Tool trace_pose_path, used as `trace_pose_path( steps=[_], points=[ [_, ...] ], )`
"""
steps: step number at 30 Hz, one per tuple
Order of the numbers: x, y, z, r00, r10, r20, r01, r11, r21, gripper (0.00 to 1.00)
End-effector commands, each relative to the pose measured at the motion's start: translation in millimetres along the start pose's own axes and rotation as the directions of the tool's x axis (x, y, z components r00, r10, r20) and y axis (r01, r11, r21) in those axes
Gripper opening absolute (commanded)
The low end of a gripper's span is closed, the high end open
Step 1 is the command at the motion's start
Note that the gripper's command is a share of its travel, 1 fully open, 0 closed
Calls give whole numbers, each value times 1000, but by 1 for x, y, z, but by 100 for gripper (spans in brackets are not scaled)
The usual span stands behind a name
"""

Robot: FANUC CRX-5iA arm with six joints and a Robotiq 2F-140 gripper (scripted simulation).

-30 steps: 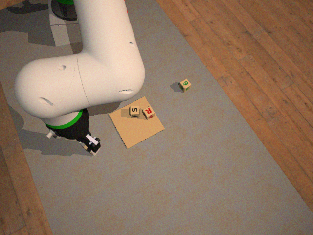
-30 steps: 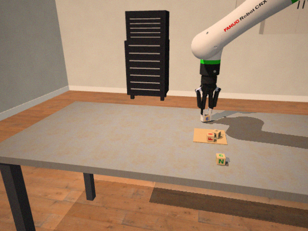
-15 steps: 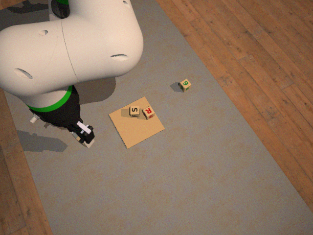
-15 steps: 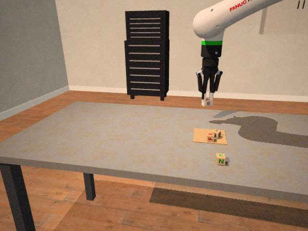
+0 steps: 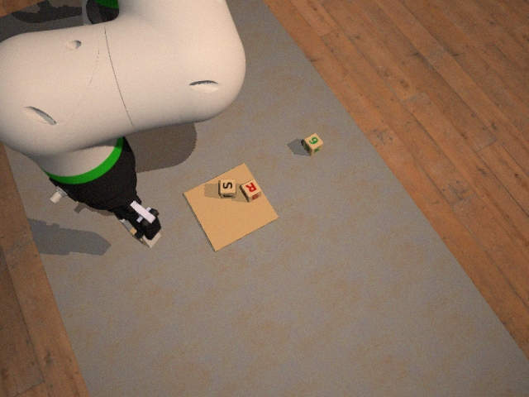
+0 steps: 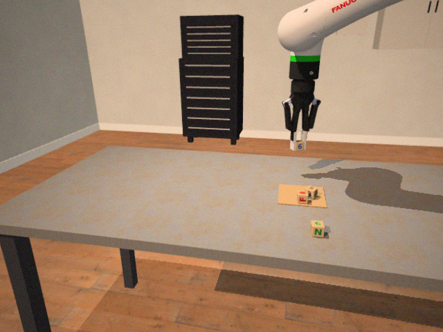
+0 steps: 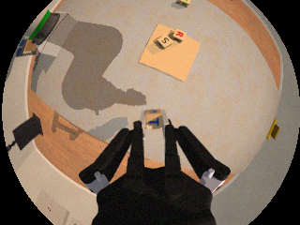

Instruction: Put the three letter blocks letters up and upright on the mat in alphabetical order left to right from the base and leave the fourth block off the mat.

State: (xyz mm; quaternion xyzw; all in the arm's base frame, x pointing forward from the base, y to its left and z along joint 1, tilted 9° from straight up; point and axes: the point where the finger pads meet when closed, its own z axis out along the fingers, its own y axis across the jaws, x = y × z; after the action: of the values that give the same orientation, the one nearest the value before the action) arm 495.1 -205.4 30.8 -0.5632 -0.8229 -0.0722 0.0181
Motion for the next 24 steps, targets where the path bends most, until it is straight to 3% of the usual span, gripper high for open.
trace_pose_path(
  steps=[1, 4, 5, 13, 24],
  points=[
    [30, 13, -2, 993, 119, 1, -119, 993, 0, 16],
    [39, 17, -2, 988, 153, 1, -153, 988, 0, 16],
    [55, 22, -3, 976, 217, 1, -217, 976, 0, 16],
    [107, 36, -4, 913, 408, 0, -408, 913, 0, 16],
    [112, 37, -4, 905, 426, 0, -426, 905, 0, 16]
  ],
)
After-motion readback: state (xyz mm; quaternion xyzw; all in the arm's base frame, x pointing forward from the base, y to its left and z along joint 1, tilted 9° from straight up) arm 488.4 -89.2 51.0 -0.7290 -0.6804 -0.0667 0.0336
